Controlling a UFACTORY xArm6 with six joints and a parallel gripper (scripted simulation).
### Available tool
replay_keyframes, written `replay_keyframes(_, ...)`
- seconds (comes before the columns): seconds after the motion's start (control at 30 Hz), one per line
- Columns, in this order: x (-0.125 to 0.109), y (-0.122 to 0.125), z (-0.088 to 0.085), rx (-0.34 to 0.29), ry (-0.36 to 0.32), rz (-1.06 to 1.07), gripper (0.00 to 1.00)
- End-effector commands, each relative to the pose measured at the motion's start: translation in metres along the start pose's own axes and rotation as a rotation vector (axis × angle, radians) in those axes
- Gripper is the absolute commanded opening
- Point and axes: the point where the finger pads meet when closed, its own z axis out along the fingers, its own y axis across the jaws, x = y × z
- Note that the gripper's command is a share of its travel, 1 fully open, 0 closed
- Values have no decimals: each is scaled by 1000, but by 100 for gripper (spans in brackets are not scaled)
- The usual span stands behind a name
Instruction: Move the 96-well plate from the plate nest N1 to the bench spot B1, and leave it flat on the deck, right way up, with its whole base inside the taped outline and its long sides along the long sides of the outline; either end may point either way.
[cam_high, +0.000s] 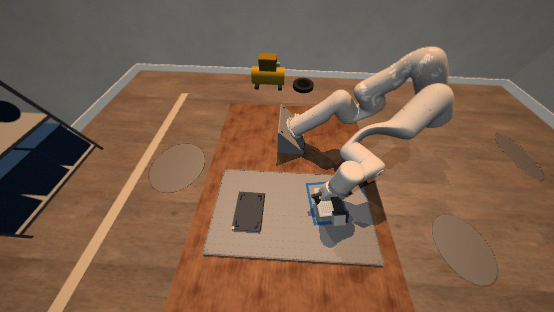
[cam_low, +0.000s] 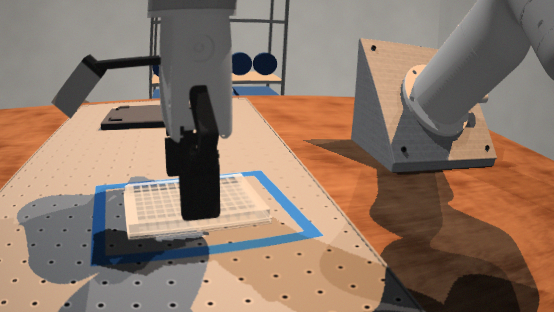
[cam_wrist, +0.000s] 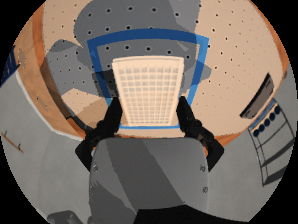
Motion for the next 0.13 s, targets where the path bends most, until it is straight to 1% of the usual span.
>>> replay_keyframes(0.0, 1, 0, -10, -1, 3, -1, 100)
replay_keyframes(0.1, 1, 0, -10, -1, 3, -1, 100)
